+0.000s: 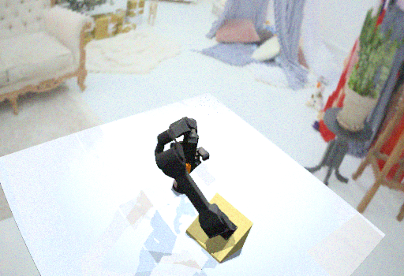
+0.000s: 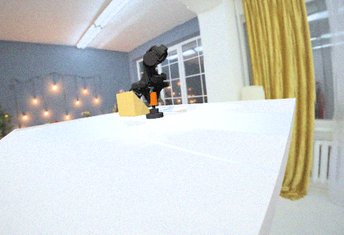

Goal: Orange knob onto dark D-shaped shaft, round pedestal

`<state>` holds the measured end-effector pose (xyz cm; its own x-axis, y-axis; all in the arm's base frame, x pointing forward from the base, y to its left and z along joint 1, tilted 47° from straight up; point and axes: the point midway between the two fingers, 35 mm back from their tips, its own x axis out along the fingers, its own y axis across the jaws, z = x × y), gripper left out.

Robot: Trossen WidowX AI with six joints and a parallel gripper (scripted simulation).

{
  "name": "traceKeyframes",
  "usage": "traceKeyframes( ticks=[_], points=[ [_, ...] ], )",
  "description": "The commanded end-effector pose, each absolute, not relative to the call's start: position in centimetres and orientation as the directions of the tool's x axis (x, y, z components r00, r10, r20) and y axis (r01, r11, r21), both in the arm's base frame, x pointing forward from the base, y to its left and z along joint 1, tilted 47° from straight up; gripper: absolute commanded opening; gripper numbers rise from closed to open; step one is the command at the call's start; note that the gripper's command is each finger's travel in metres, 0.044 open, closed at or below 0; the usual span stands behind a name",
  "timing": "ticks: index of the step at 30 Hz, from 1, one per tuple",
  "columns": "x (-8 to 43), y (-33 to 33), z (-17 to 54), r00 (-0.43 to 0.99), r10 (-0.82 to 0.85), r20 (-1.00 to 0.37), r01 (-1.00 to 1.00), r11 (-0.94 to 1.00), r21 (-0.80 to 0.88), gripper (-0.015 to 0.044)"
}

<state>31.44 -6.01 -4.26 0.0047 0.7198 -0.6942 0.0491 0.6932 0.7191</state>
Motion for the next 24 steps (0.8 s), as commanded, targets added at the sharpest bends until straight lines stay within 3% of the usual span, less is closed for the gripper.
traceKeyframes(
  ticks=[1,11,18,24],
  points=[
    [31.41,-5.94,-4.32,0.006,0.722,-0.692,0.051,0.691,0.721,0.0],
    [31.48,-6.39,-4.0,0.006,0.722,-0.692,0.051,0.691,0.721,0.0],
    [31.66,-6.34,-4.11,0.006,0.722,-0.692,-0.147,0.685,0.713,0.0],
    [31.62,-6.23,-4.19,0.006,0.722,-0.692,-0.158,0.684,0.712,0.0]
  ],
)
